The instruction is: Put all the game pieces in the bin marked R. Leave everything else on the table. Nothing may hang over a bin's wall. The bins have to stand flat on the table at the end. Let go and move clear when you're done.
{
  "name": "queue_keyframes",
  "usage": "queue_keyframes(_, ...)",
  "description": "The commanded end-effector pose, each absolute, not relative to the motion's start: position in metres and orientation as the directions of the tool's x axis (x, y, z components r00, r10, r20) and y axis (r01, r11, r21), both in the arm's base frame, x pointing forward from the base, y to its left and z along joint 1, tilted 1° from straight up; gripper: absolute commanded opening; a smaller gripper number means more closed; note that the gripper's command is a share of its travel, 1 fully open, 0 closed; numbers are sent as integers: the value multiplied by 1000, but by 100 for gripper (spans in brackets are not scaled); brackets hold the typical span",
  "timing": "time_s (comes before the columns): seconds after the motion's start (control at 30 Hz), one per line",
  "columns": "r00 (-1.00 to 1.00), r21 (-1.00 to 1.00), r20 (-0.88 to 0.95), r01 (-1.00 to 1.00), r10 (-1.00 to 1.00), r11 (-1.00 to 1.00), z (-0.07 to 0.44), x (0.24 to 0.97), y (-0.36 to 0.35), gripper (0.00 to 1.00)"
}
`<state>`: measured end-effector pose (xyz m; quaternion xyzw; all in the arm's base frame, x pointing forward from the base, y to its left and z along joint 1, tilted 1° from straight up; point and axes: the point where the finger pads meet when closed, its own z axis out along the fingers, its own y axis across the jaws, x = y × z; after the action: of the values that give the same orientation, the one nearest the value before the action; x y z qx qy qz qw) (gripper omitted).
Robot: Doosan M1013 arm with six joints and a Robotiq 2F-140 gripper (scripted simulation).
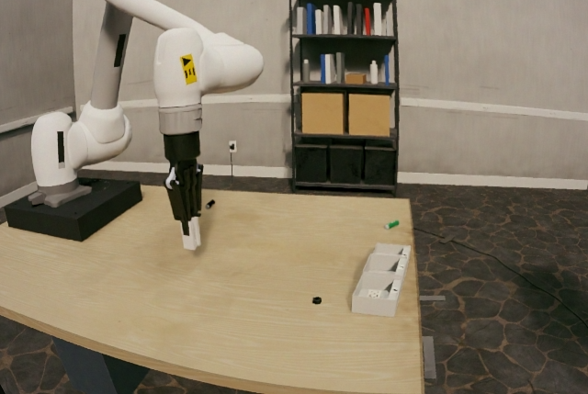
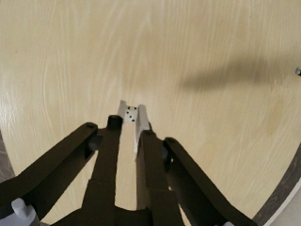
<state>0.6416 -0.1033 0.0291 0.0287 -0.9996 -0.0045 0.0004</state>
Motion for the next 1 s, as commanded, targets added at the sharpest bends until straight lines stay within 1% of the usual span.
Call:
queue_keyframes(0.0,-998,9,0,-57,-57,998,30,655,-103,16)
queue_keyframes(0.97,-998,9,0,-57,-57,998,30,817,-98,16)
